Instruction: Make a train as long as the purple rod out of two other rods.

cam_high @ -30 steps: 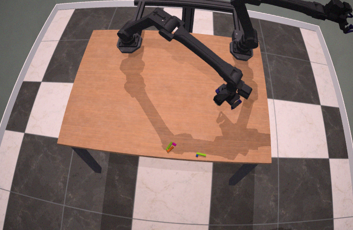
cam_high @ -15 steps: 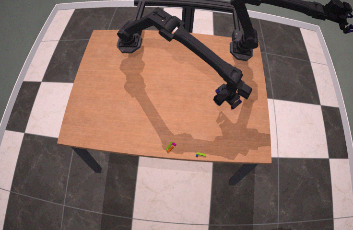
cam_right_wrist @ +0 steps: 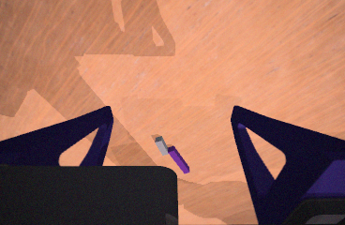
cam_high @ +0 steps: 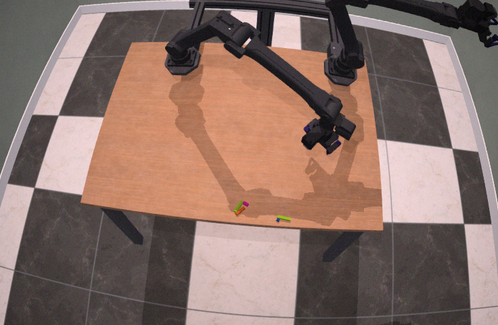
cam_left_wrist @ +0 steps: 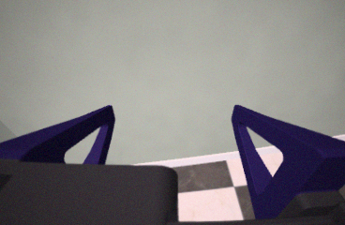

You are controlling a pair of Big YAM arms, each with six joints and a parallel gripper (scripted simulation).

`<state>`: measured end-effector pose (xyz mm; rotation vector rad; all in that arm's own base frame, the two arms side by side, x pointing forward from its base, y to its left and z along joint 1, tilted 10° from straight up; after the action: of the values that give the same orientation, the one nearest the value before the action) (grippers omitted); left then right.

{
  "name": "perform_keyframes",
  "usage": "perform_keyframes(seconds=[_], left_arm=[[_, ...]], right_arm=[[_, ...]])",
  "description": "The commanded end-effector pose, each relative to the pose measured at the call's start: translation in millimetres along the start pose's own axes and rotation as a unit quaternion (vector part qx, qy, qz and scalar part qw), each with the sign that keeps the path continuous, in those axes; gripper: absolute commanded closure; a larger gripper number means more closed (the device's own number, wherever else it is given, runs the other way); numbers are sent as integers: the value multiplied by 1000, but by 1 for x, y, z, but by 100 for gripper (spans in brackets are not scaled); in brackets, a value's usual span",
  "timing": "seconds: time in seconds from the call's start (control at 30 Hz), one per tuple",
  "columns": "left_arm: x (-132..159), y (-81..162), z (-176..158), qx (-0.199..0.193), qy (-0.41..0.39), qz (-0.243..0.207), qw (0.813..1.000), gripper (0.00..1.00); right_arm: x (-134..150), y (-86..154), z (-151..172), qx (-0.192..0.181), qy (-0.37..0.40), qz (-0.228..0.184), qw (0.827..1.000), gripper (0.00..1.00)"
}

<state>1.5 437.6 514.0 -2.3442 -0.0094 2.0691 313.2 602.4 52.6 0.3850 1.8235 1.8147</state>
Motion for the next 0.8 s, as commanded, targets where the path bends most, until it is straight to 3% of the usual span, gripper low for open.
perform_keyframes(seconds=[0.0, 0.1, 0.3, 0.6, 0.67, 0.77], left_arm=[[-12, 5, 4, -5, 7, -23, 1000, 0], [-12, 5, 4, -5, 7, -23, 1000, 0], [-12, 5, 4, -5, 7, -23, 1000, 0], [-12, 5, 4, -5, 7, -23, 1000, 0], [-12, 5, 4, -5, 7, -23, 1000, 0], [-12, 5, 4, -5, 7, -23, 1000, 0]], right_arm=[[-10, 5, 16, -10, 15, 1, 1000, 0], [-11, 5, 17, -10, 24, 1, 1000, 0], [-21, 6, 24, -10, 113, 0, 994, 0], [-31, 7, 34, -11, 255, -1, 967, 0], [-31, 7, 34, -11, 255, -1, 967, 0], [-44, 6, 39, -10, 316, -2, 949, 0]])
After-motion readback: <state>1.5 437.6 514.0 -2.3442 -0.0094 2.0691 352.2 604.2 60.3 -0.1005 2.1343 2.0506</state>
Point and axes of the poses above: on each arm, the point where the finger pads meet when closed, its own y axis back along the fingers, its own z axis across the jaws, x = y × z, the point moved 9 cm from there along y, back along the fingers, and after that the axes turned 8 degrees about y, right-handed, at the moved point
